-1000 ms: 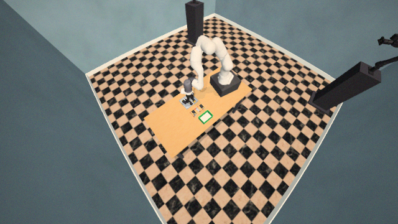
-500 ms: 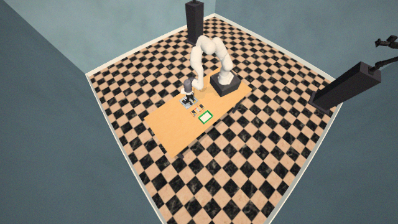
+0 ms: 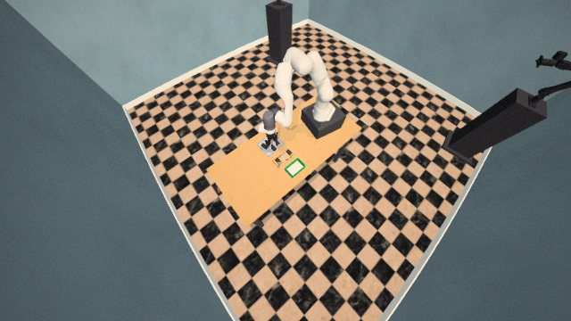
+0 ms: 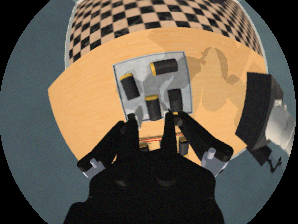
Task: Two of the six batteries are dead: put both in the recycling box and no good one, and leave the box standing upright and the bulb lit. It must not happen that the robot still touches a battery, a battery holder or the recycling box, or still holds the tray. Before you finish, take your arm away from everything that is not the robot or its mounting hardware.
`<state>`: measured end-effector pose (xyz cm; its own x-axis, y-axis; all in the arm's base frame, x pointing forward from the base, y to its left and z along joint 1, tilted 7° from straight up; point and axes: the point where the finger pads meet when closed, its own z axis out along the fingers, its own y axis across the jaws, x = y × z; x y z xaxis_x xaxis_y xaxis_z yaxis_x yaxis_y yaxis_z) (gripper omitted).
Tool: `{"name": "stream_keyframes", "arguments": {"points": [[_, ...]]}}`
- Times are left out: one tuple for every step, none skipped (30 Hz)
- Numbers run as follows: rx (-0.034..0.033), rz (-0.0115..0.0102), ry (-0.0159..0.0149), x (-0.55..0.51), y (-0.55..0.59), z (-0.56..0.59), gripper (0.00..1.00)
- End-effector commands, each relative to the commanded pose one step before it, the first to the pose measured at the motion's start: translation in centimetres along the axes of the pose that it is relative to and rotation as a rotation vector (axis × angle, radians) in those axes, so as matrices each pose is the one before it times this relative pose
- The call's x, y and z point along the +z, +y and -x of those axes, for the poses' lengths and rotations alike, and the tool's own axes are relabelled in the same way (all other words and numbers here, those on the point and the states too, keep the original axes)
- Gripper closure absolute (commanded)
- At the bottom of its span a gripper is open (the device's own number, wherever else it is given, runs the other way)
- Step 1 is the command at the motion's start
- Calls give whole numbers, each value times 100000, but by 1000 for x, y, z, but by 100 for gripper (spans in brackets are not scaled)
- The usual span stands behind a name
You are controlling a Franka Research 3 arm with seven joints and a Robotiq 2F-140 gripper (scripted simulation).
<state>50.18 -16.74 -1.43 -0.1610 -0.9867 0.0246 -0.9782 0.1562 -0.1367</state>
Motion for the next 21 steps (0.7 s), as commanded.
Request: {"name": "stream_keyframes", "arguments": {"points": [[-1569,1314,26,-1465,354,-28,71],[0,0,0,-441,0,0,71],[0,0,0,0,0,0,71],[0,0,0,0,0,0,71],[1,-1,-1,-404,-1,0,71],[1,-2,-1,-361,-1,0,71],[0,0,0,-311,0,0,71],[-1,1,0,-257,1,0,71],[1,-1,0,-203,-1,0,71],[0,0,0,-149,0,0,71],[-1,1,0,-98,1,0,71],[-1,1,0,-55,1,0,71],[0,1,0,-22,0,0,71],[0,0,0,-3,0,0,71],[0,0,0,0,0,0,71],[0,0,0,0,0,0,71],[0,0,0,0,0,0,71],[0,-1,0,-23,0,0,71],[1,-3,-1,-140,-2,0,71],[0,0,0,0,0,0,71],[0,0,0,0,0,0,71]]}}
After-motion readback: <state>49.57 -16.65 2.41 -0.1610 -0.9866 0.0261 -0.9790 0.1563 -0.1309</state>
